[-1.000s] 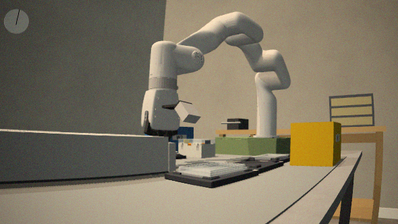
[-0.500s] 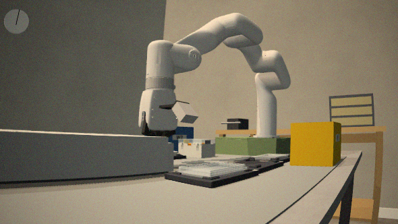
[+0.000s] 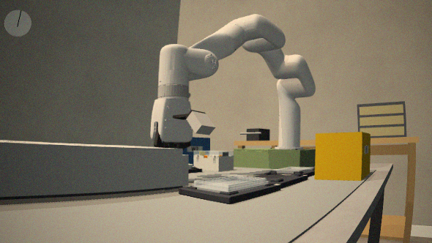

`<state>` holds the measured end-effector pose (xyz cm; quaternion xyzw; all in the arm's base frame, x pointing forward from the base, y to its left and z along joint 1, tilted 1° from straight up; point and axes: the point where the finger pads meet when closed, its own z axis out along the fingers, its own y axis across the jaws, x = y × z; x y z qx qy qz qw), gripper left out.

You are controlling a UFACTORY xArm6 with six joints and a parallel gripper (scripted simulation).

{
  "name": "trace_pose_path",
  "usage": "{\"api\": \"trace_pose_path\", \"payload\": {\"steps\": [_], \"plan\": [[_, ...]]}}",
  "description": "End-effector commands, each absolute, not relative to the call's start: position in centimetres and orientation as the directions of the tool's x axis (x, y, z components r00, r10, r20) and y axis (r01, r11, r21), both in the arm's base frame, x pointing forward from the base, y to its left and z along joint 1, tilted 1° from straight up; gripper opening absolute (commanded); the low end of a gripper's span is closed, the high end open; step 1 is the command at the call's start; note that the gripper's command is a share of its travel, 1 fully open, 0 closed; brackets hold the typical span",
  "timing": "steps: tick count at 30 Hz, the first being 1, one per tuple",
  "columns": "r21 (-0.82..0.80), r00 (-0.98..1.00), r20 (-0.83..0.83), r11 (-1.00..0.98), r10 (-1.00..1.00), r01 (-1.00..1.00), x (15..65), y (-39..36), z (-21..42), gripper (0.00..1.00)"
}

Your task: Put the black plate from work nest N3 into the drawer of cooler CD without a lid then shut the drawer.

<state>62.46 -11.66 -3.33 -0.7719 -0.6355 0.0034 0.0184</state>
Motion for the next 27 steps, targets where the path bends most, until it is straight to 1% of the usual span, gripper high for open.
{"api": "trace_pose_path", "payload": {"steps": [1, 19, 27], "plan": [[-0.004, 0.192, 0.018, -0.192, 0.981, 0.981, 63.3, -11.8, -2.8, 0.0], [-0.004, 0.192, 0.018, -0.192, 0.981, 0.981, 63.3, -11.8, -2.8, 0.0], [-0.004, 0.192, 0.018, -0.192, 0.981, 0.981, 62.0, -11.6, -2.8, 0.0]]}}
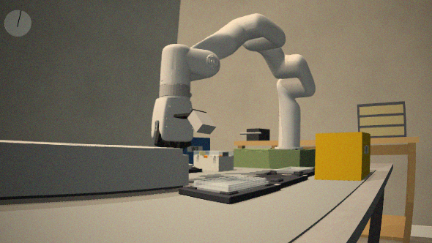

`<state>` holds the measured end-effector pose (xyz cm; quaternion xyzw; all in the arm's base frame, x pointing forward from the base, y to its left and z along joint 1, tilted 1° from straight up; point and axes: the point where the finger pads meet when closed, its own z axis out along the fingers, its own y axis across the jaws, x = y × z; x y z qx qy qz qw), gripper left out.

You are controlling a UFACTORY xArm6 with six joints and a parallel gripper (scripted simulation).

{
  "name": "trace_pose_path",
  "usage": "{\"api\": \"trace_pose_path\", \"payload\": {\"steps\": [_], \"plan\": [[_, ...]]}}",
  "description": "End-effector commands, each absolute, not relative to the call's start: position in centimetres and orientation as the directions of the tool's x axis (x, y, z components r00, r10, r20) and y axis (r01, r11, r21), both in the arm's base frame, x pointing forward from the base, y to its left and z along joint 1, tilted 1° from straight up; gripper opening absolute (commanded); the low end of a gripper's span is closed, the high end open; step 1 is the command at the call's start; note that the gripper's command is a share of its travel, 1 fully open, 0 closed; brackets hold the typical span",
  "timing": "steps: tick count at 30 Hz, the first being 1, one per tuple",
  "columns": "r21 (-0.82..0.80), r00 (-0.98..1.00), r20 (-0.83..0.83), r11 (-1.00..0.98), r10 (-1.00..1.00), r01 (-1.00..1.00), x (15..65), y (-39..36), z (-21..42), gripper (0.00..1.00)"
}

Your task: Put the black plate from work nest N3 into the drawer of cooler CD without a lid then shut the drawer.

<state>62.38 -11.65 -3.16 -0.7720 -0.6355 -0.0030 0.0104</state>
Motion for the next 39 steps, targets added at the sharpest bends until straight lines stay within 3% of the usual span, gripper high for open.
{"api": "trace_pose_path", "payload": {"steps": [1, 39], "plan": [[-0.004, 0.192, 0.018, -0.192, 0.981, 0.981, 61.8, -11.5, -2.8, 0.0], [-0.004, 0.192, 0.018, -0.192, 0.981, 0.981, 57.2, -10.6, -2.8, 0.0]]}}
